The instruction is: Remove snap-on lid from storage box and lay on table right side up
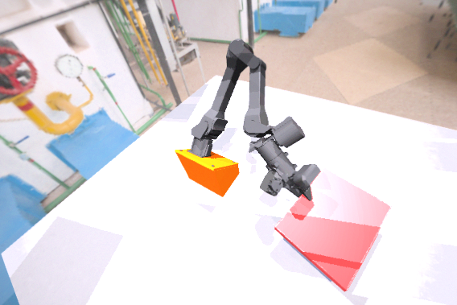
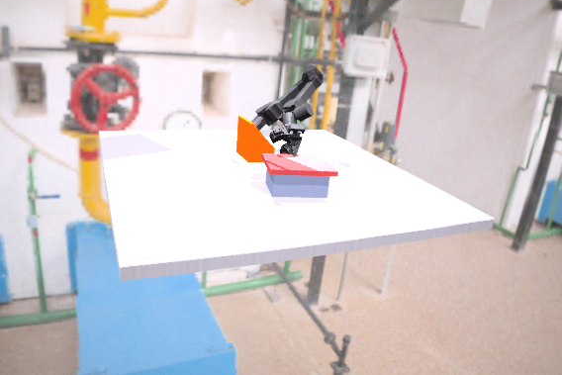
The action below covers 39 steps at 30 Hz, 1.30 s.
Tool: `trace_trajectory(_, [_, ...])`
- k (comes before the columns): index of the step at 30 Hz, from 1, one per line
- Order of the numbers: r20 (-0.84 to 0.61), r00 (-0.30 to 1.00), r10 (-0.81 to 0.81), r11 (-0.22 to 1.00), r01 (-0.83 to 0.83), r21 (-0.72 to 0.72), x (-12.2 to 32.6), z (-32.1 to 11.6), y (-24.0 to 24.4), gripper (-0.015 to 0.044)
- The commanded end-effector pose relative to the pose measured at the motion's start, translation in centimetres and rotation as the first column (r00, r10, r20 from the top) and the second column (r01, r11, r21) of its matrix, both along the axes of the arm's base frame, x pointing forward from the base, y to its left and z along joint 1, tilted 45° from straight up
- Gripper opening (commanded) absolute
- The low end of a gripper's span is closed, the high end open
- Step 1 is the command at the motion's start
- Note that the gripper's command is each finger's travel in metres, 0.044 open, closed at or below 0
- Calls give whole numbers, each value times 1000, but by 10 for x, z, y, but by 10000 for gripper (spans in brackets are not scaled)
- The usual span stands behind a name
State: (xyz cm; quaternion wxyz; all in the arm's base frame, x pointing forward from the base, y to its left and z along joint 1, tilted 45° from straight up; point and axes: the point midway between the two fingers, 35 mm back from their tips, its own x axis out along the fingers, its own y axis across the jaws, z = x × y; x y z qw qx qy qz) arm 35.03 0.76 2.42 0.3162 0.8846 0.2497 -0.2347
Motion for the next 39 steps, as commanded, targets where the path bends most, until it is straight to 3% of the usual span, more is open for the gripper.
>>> trace_trajectory(1, [3, 1000, -2, 1000, 2, -1, 0, 2, -2, 0])
trace_trajectory(39, [3, 1000, -2, 1000, 2, -1, -2, 7, -7, 0])
